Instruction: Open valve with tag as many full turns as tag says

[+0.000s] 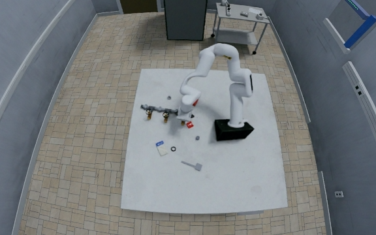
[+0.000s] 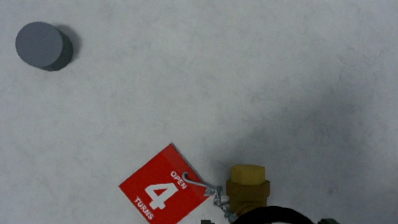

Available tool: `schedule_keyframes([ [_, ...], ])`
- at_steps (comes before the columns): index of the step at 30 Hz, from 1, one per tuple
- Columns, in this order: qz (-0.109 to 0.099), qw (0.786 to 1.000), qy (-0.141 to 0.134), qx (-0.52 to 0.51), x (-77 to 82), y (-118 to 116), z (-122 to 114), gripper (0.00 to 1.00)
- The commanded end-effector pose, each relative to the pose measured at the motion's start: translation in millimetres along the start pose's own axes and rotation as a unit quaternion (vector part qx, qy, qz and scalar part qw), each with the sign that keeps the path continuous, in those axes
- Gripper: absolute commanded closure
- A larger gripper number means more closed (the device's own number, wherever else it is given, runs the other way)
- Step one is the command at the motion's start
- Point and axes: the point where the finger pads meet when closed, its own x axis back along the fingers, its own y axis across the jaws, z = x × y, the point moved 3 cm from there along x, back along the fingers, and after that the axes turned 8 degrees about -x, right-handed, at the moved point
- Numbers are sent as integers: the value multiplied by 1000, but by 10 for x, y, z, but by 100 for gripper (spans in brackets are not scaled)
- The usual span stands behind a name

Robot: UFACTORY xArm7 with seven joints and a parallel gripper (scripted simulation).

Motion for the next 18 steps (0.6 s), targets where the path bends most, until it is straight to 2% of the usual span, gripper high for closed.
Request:
schedule_keyframes([
  [1,0,1000,2,20,15,10,16,100],
  [10,0,1000,2,28,15,10,16,100],
  [11,0,1000,2,28,15,10,16,0],
  [18,0,1000,2,28,15,10,16,0],
])
